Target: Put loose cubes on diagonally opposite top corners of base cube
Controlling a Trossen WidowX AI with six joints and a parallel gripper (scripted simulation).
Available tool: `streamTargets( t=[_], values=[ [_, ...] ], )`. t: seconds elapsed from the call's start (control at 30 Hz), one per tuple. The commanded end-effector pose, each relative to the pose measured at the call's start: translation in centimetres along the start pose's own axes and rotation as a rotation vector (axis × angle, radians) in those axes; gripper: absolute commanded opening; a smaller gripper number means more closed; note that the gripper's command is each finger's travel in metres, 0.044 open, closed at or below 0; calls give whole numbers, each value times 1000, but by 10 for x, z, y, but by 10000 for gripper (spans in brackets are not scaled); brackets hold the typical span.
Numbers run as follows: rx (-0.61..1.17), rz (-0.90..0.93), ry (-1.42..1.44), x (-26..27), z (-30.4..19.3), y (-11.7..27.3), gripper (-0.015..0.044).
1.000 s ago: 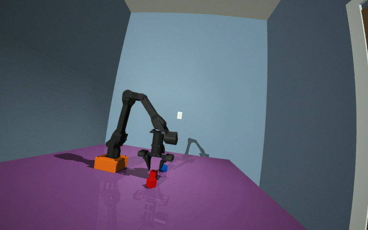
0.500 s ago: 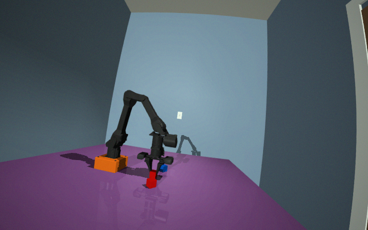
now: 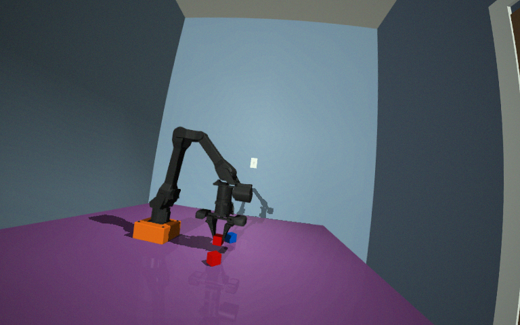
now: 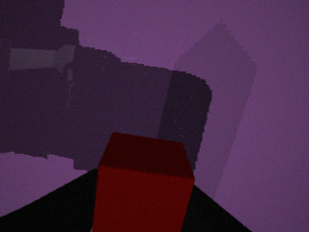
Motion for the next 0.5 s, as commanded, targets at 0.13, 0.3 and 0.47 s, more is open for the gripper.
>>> streamTargets(
  t=[0.13, 0.3, 0.47],
  values=[
    [6, -9, 2, -2, 0, 27, 105],
    [6, -9, 2, -2, 0, 43, 105],
    [6, -9, 2, 0, 0, 58, 105]
  ],
)
Point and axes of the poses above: the point midway between the two fingers, 35 mm back from their tips, its own y axis back along the fingers, its own x axis across the jaws, z = x × y, the point moved 10 cm from there along y, back along the fingers, and after that the axes turned 7 degrees about y, right-handed, at the moved point
